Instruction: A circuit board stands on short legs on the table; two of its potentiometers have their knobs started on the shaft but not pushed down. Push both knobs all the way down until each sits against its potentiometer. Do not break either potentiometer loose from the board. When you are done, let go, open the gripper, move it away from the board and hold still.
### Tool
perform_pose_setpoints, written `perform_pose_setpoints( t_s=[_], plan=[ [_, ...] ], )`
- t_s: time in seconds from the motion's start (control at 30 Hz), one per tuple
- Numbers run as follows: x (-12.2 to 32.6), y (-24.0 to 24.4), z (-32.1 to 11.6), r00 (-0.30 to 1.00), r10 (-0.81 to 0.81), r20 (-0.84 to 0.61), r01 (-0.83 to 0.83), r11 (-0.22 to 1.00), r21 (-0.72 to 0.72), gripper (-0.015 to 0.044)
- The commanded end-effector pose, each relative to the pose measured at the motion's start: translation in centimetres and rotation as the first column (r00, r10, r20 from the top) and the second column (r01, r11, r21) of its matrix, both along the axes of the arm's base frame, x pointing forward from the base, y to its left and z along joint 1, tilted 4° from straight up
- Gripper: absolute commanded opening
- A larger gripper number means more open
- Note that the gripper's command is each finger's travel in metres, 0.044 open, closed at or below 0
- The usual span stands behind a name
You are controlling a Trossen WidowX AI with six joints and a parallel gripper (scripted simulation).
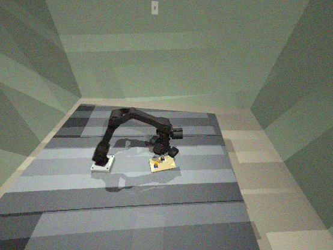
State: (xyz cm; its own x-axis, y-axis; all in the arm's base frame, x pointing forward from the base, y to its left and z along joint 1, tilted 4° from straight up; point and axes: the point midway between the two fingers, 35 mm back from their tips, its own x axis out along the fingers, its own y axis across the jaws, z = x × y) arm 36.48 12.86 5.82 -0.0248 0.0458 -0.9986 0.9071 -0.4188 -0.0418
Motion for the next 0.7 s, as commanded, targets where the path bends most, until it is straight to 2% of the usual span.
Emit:
perform_pose_setpoints(
  t_s=[0.0, 0.67],
  plan=[
    [-0.09, 0.04, -0.23, 1.000, -0.004, -0.004, 0.004, 1.000, 0.003, 0.0000],
    [-0.09, 0.04, -0.29, 1.000, -0.004, -0.004, 0.004, 1.000, 0.003, 0.0000]
  ],
)
